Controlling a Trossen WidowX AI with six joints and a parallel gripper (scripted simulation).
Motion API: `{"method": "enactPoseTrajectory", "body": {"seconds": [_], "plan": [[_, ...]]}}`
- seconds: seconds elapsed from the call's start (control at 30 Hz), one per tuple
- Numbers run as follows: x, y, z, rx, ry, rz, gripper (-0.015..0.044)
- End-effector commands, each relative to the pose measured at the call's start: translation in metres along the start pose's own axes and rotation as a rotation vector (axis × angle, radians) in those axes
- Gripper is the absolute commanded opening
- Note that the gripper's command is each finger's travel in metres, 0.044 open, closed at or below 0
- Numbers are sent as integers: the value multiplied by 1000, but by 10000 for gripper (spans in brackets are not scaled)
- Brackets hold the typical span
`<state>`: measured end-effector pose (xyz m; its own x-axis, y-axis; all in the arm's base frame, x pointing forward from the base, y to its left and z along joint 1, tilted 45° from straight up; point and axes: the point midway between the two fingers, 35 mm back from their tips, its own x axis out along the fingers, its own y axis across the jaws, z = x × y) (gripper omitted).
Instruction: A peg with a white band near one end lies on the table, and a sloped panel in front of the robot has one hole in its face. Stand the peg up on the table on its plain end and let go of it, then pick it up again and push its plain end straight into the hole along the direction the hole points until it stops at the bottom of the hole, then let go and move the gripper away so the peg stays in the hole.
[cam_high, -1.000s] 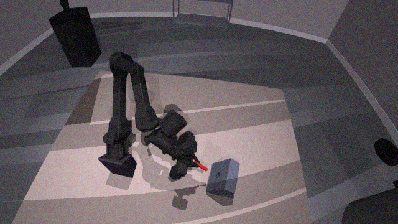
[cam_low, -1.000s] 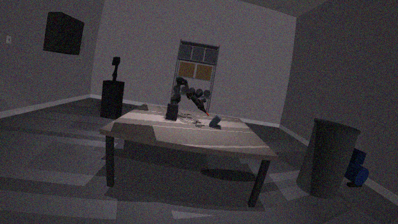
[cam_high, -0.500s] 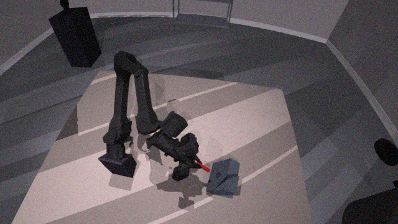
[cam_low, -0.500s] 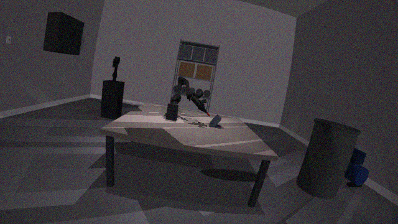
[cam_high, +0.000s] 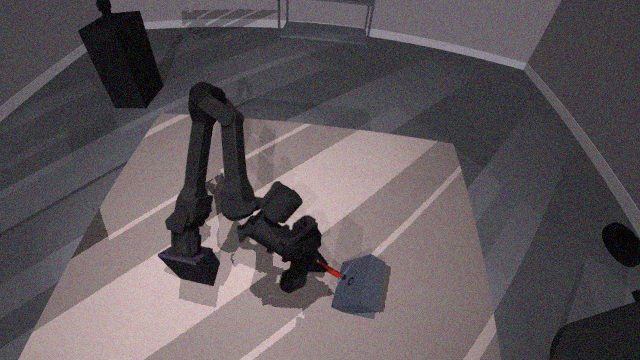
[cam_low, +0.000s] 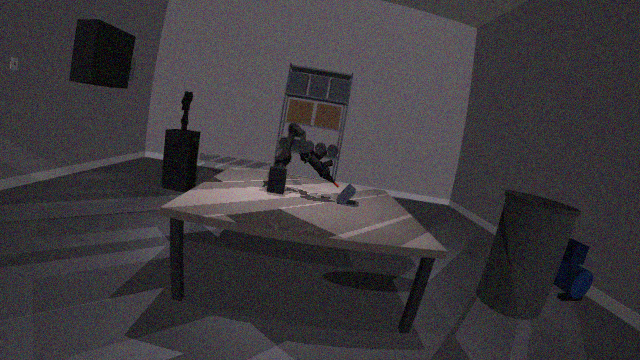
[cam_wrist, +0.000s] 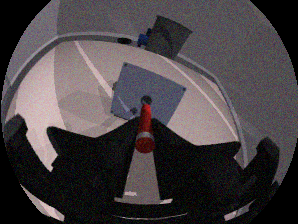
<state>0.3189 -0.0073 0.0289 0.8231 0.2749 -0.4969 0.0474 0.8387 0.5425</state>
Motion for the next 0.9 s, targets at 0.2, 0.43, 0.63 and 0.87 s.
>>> {"method": "enactPoseTrajectory", "body": {"seconds": [0.2,0.43,0.63,0.87], "plan": [[5,-1,-1,4,-22,-3,0],[8,-1,-2,3,-35,-2,0],[13,0,-2,0,-42,-1,0],[23,0,-3,-2,-47,0,0]]}}
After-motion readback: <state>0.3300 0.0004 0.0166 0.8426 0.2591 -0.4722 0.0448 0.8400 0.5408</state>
